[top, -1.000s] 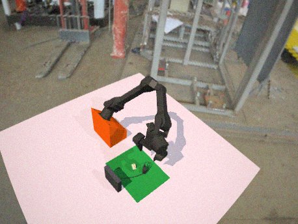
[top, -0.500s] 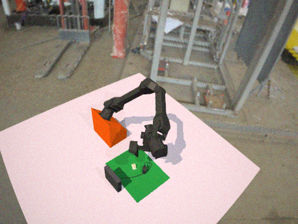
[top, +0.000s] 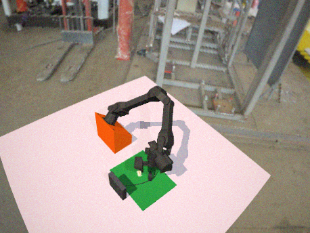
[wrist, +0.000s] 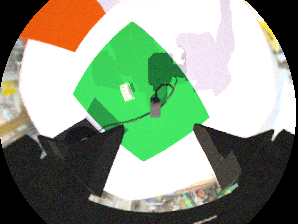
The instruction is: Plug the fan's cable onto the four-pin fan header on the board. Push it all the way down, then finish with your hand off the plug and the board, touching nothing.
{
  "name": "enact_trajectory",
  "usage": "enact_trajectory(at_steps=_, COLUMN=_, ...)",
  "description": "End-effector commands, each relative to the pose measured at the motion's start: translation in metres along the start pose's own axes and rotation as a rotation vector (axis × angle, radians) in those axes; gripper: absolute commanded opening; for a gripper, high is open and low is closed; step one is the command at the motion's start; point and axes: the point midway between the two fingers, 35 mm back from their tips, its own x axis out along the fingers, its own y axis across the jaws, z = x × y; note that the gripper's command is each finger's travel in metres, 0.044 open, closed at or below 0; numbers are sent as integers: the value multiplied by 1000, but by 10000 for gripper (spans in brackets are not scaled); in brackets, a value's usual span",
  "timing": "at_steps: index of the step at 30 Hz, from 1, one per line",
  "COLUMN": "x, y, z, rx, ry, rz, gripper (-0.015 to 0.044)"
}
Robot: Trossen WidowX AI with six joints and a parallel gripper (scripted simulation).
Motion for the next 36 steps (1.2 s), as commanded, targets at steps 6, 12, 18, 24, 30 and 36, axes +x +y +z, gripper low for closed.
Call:
enact_trajectory(at_steps=6, x=27, y=3, z=3, rx=11, ry=-7, rz=-4, gripper=440)
enact_trajectory(at_steps=12, x=35, y=2, z=3, rx=11, ry=-7, rz=-4, gripper=440)
enact_trajectory(at_steps=18, x=45, y=2, z=3, rx=11, ry=-7, rz=-4, gripper=440)
enact_trajectory(at_steps=24, x=55, y=2, z=3, rx=11, ry=-7, rz=-4, gripper=440)
enact_trajectory(at_steps=30, x=64, y=2, z=3, rx=11, ry=-8, rz=-5, gripper=440)
enact_trajectory(at_steps=36, x=74, y=2, z=4, rx=11, ry=-9, rz=-5, gripper=440)
